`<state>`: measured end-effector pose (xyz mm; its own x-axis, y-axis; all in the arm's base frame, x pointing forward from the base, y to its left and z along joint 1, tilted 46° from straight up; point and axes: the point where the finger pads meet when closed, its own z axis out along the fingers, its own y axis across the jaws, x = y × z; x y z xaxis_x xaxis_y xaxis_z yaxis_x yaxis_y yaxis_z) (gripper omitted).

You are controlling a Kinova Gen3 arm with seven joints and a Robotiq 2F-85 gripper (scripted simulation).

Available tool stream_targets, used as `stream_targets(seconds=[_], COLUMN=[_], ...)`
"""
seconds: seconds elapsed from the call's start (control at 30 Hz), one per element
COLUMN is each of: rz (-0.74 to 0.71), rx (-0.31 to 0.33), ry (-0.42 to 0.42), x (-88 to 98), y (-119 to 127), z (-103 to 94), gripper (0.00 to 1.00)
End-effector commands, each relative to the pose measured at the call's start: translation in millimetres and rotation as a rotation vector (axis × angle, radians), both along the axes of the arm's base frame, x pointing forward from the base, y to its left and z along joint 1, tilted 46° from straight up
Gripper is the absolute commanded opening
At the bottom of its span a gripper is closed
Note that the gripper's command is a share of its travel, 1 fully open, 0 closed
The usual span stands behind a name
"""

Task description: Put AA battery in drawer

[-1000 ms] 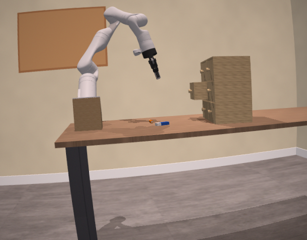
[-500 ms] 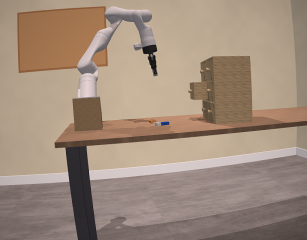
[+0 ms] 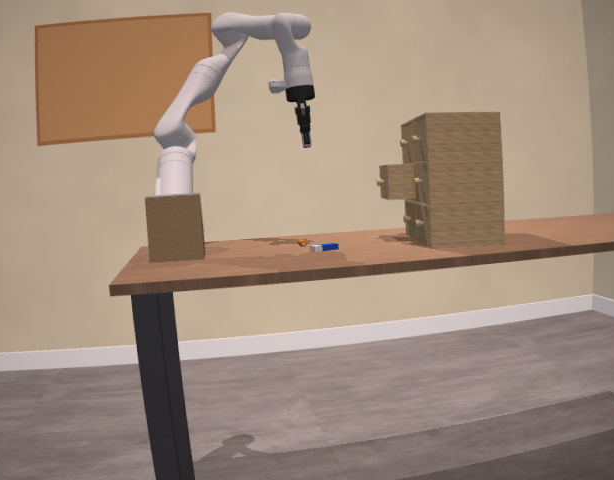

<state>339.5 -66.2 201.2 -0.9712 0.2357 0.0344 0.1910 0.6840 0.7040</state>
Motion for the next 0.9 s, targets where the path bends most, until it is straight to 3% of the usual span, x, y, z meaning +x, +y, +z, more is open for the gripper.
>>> stream_targets(seconds=[0.0, 0.87], rz=[0.01, 0.046], rx=[0.006, 0.015], ry=[0.021, 0.056], x=[-1.9, -7.6], y=[-1.4, -5.5], z=[1.7, 7.6], gripper=[0.33, 0.33])
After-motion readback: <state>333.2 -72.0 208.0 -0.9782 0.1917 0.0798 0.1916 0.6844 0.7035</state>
